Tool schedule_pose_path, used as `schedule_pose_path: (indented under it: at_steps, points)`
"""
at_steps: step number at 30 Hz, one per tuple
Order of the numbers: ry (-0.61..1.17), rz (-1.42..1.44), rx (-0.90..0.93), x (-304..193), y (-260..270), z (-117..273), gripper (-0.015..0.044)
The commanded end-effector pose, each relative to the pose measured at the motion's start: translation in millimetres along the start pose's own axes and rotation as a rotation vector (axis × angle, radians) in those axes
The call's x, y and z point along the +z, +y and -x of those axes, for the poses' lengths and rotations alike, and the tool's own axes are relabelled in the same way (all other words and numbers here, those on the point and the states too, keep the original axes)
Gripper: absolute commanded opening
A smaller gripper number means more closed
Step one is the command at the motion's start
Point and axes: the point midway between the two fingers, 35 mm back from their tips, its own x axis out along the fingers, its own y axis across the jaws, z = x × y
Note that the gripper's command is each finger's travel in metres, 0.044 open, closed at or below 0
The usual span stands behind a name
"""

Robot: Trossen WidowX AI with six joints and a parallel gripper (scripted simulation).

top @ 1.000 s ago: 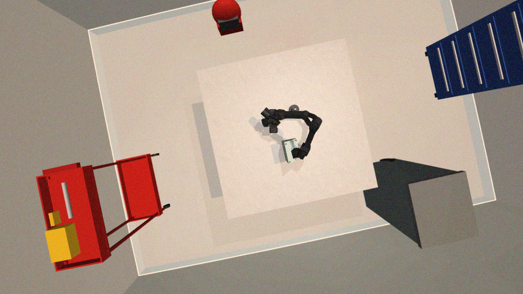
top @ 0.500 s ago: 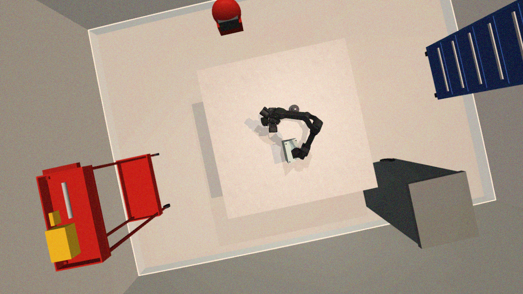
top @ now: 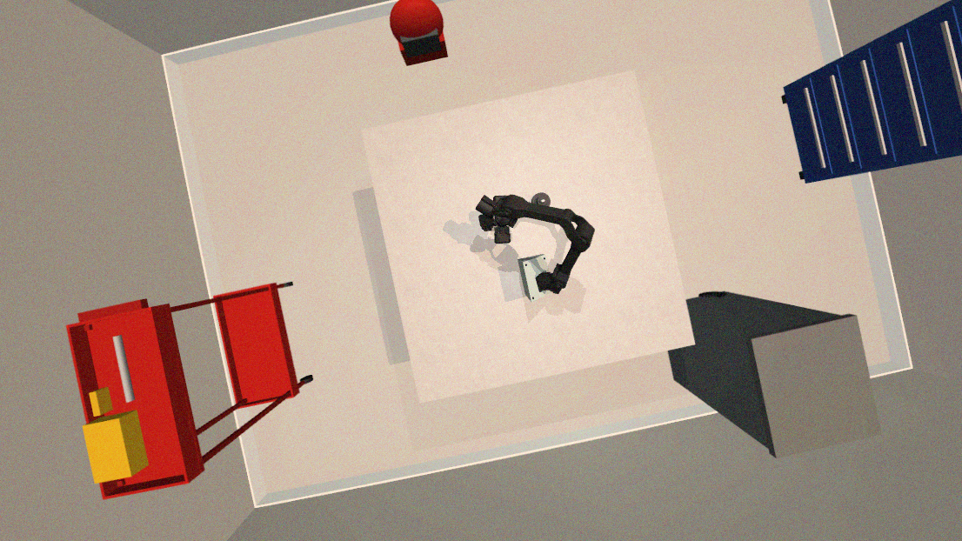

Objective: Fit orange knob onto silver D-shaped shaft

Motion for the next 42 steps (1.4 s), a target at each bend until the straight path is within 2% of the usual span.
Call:
schedule_pose_path:
  at_steps: [1,10,42]
  points:
    - [-0.007,-0.004,-0.001,0.9,-0.5,16.4,0.0]
    - [-0.002,-0.004,0.004,0.2,-0.1,39.8,0.0]
    - [-0.029,0.003,0.003,-71.3,-53.4,21.0,0.0]
